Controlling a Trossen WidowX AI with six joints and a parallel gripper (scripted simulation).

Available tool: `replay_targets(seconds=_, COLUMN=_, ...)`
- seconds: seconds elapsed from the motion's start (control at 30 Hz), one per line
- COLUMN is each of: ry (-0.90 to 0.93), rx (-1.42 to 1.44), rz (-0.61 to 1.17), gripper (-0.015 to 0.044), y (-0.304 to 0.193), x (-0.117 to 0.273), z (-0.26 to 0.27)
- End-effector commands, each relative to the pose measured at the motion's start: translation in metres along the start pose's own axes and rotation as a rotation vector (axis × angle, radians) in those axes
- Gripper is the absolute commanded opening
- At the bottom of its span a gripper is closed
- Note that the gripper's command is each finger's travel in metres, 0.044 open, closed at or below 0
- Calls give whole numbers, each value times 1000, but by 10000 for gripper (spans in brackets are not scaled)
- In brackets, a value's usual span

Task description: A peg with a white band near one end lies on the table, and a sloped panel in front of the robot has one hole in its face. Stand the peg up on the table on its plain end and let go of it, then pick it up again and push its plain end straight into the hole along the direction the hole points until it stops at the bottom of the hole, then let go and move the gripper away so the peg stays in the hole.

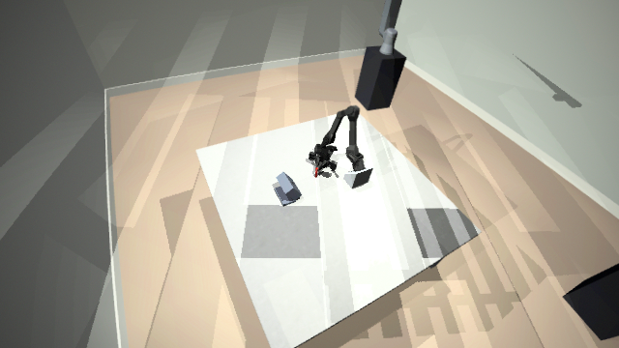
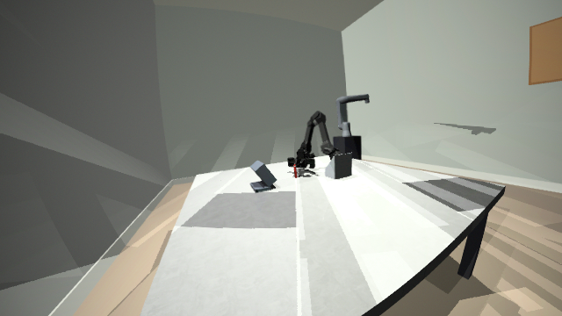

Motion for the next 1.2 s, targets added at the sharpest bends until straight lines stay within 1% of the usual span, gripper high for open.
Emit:
replay_targets(seconds=0.0, ry=0, rx=0, rz=1, gripper=51, y=-2, x=1, z=0)
replay_targets(seconds=0.57, ry=-7, rx=3, rz=-27, gripper=51, y=-5, x=3, z=1)
replay_targets(seconds=0.6, ry=-8, rx=3, rz=-29, gripper=56, y=-2, x=2, z=1)
replay_targets(seconds=0.7, ry=-8, rx=4, rz=-30, gripper=130, y=-3, x=2, z=2)
replay_targets(seconds=1.17, ry=-8, rx=4, rz=-30, gripper=130, y=-3, x=2, z=2)
Point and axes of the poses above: the point midway between the two fingers, 35 mm back from their tips, its own x axis back along the fingers, its own z axis across the jaws, y = z × x, the point moved 4 cm from there along x, back along the fingers, and after that the axes turned 4 degrees about x, right-handed, at the moved point
